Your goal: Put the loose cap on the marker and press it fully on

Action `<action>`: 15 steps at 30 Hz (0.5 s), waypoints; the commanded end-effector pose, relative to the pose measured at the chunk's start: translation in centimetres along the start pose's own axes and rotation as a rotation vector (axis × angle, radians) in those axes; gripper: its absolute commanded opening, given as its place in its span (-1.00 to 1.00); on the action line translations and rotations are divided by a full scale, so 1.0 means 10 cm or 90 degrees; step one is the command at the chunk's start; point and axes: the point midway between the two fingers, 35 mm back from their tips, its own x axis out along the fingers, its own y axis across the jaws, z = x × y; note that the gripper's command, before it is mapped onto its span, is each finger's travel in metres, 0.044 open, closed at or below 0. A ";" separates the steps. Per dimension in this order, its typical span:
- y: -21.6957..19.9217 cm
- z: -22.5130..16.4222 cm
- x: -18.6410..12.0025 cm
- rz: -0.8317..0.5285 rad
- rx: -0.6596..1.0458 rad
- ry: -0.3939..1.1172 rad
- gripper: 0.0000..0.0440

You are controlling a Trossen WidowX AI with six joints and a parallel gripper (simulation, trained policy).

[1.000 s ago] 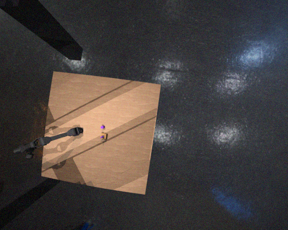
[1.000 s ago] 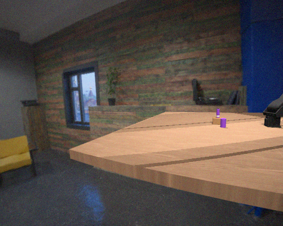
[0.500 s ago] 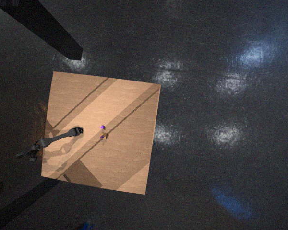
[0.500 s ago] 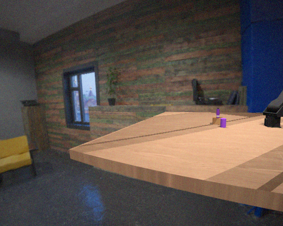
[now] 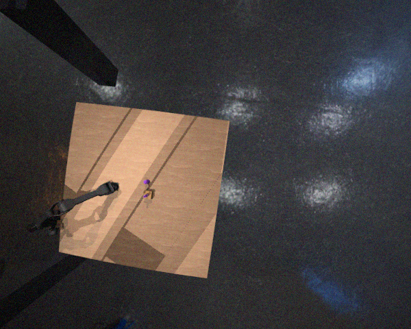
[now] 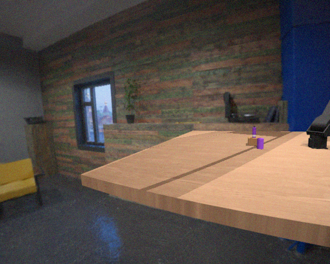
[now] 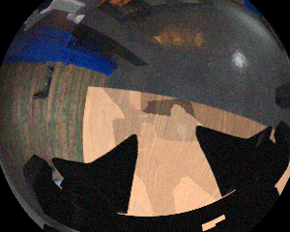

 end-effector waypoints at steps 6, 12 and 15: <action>0.18 -0.20 -0.02 -0.009 -0.034 0.017 0.36; 0.30 -0.35 -0.02 -0.013 -0.054 0.029 0.36; 0.35 -0.42 -0.02 -0.015 -0.064 0.035 0.36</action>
